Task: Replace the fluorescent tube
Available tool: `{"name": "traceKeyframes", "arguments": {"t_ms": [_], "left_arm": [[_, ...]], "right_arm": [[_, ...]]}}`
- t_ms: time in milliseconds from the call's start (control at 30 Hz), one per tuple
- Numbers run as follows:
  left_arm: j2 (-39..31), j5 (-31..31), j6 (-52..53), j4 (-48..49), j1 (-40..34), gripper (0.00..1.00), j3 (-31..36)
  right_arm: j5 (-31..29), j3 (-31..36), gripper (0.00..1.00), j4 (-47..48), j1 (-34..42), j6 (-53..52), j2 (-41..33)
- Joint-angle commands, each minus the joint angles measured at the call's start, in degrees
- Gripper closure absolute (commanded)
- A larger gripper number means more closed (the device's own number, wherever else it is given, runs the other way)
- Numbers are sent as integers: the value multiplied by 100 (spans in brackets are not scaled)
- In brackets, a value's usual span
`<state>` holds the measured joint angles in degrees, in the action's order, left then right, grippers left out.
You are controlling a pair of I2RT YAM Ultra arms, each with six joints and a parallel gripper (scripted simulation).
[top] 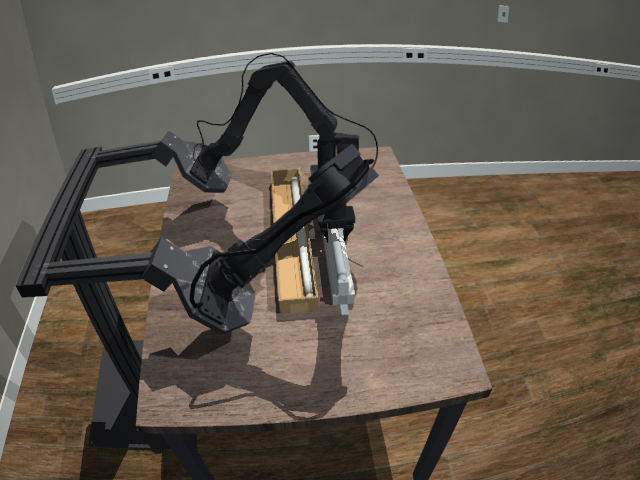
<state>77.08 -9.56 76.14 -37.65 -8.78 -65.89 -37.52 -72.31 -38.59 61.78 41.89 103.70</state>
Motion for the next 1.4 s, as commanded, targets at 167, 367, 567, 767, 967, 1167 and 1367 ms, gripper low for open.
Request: {"name": "traceKeyframes", "arguments": {"t_ms": [167,367,567,767,967,1167,1367], "left_arm": [[-149,65,46,-41,-4,51,58],[-286,-30,-75,-315,-92,51,-205],[-472,-99,-154,-865,-170,51,-435],[-630,-132,-195,-1092,-235,51,-534],[-729,-75,-218,-1171,-296,51,-672],[-784,-69,-202,-1133,-303,51,-567],[-788,-64,-97,-983,-192,51,-471]], "right_arm": [[94,-231,51,86,128,6,-16],[-47,-259,51,-334,185,-174,-243],[-135,-459,51,-956,420,-478,-349],[-172,-588,51,-1228,567,-622,-441],[-78,-733,51,-1317,705,-704,-509],[-76,-559,51,-1294,703,-675,-550],[-72,-663,51,-1207,692,-583,-565]]}}
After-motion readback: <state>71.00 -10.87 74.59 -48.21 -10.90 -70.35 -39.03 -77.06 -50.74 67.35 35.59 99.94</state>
